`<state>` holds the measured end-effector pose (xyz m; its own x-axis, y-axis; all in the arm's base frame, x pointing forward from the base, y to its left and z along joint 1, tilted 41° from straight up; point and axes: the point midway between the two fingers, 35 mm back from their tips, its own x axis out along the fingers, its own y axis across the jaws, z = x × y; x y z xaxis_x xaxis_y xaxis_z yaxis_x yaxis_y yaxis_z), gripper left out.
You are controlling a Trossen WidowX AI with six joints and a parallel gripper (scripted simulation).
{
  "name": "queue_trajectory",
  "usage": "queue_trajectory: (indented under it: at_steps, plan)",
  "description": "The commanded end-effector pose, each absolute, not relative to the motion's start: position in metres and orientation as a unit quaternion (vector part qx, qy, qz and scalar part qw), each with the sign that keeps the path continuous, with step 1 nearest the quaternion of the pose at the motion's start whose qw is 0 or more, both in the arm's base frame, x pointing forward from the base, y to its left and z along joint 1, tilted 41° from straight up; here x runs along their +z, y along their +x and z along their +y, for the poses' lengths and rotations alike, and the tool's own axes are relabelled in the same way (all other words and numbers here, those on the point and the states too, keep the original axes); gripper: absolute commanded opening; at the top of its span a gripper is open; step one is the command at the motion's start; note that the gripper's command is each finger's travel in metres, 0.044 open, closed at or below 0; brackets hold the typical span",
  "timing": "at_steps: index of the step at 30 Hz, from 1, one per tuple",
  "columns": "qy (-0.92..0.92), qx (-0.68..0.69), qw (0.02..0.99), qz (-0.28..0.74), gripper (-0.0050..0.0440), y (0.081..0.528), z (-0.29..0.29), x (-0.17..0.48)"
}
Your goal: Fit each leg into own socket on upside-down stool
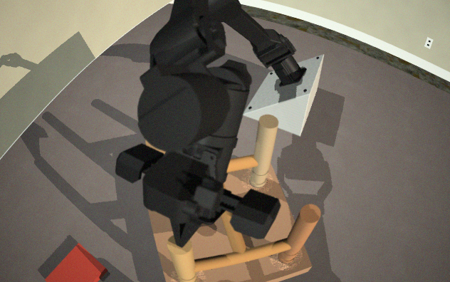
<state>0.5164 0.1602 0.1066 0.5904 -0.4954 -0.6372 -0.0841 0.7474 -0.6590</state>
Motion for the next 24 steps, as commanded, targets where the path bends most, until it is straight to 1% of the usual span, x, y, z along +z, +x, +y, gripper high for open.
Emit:
queue_trajectory:
  at_steps: [1,24]
  plan:
    - [-0.333,-0.128,0.820,0.448,0.0000,0.5168,0.1469,0.0970]
    - [-0.333,-0.128,0.820,0.448,0.0000,0.5170,0.1451,0.0949]
